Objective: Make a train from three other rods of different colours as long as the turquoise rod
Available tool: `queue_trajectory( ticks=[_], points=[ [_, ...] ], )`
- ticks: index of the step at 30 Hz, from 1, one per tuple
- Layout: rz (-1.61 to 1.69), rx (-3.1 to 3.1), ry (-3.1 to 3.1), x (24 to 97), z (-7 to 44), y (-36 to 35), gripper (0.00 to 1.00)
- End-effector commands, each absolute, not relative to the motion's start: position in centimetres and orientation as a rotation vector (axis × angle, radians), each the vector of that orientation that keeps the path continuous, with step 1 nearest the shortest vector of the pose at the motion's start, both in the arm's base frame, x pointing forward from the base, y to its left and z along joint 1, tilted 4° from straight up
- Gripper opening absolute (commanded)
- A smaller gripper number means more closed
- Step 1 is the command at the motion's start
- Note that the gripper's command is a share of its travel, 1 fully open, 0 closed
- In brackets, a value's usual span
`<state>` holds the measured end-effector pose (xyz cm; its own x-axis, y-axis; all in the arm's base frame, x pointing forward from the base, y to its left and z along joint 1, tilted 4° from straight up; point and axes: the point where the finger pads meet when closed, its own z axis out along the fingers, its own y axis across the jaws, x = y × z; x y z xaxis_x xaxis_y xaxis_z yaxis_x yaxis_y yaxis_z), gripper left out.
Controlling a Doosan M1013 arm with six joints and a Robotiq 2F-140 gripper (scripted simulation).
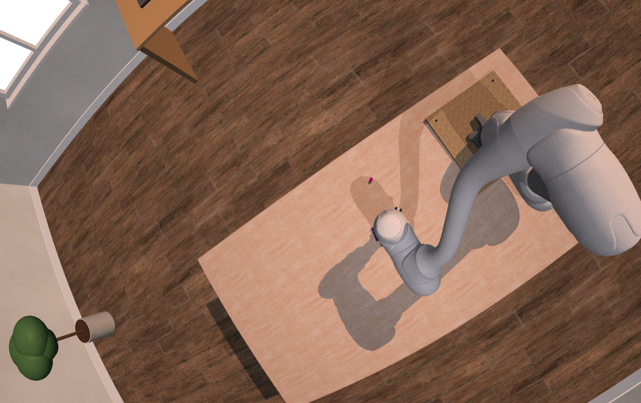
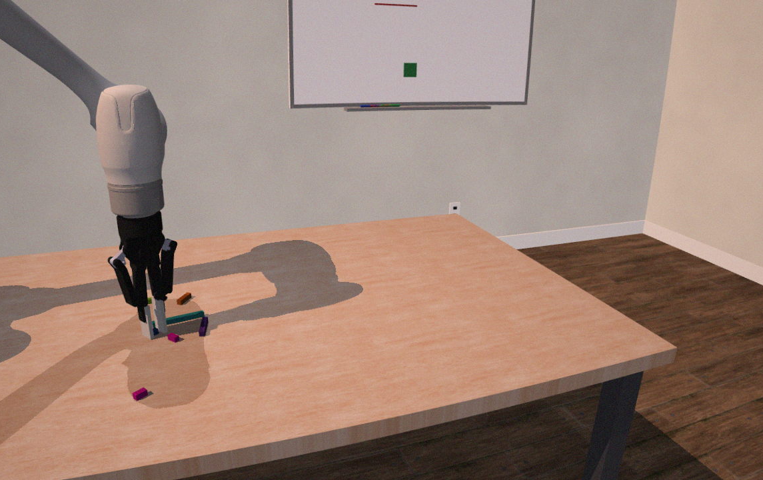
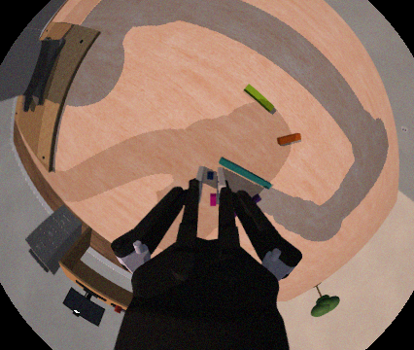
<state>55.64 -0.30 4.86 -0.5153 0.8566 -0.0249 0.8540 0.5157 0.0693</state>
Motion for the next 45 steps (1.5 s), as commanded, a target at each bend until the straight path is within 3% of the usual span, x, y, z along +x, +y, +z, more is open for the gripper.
queue_trajectory(
  ticks=[1,23,24,45],
  points=[
    [0.075,1.517,2.686,55.64,4.87,-0.29,0.15],
    [0.075,1.517,2.686,55.64,4.87,-0.29,0.15],
    [0.075,1.517,2.686,55.64,4.87,-0.29,0.03],
    [0.075,1.517,2.686,55.64,4.87,-0.29,0.03]
  ],
)
